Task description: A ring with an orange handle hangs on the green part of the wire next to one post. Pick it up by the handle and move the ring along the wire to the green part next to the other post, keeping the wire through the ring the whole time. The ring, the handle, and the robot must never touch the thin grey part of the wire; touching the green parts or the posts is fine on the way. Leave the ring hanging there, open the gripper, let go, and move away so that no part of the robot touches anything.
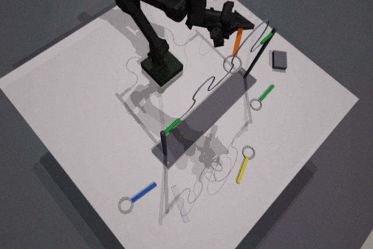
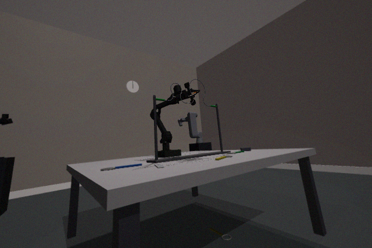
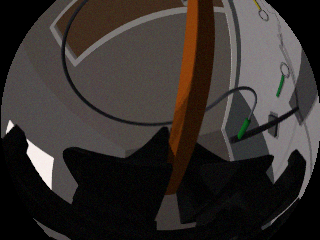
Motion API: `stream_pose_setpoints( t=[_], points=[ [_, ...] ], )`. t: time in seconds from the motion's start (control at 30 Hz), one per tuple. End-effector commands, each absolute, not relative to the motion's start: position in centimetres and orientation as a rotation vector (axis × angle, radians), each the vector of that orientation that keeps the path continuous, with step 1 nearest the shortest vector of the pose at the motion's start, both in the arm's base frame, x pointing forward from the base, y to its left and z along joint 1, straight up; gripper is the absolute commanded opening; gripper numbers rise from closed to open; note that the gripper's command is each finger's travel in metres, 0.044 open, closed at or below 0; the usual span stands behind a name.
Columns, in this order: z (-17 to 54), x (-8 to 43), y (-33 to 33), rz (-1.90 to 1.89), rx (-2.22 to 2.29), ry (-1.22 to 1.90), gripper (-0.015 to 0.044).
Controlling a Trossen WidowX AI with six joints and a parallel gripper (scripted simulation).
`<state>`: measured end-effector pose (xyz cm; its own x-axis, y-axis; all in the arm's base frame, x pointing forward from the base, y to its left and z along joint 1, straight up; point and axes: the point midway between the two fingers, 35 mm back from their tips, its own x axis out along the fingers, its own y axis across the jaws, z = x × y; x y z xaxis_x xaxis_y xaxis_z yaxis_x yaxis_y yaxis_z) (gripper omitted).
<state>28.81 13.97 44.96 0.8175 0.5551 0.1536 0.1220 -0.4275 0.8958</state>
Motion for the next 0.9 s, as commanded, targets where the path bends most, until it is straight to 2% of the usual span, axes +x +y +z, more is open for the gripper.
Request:
stream_pose_setpoints(
  t=[0.0, 0.87],
  points=[
    [45.42, 28.84, 13.73, 0.541, 2.003, 0.509, -0.0150],
    [45.85, 28.87, 13.33, 0.494, 1.828, 0.524, -0.0150]
  ],
)
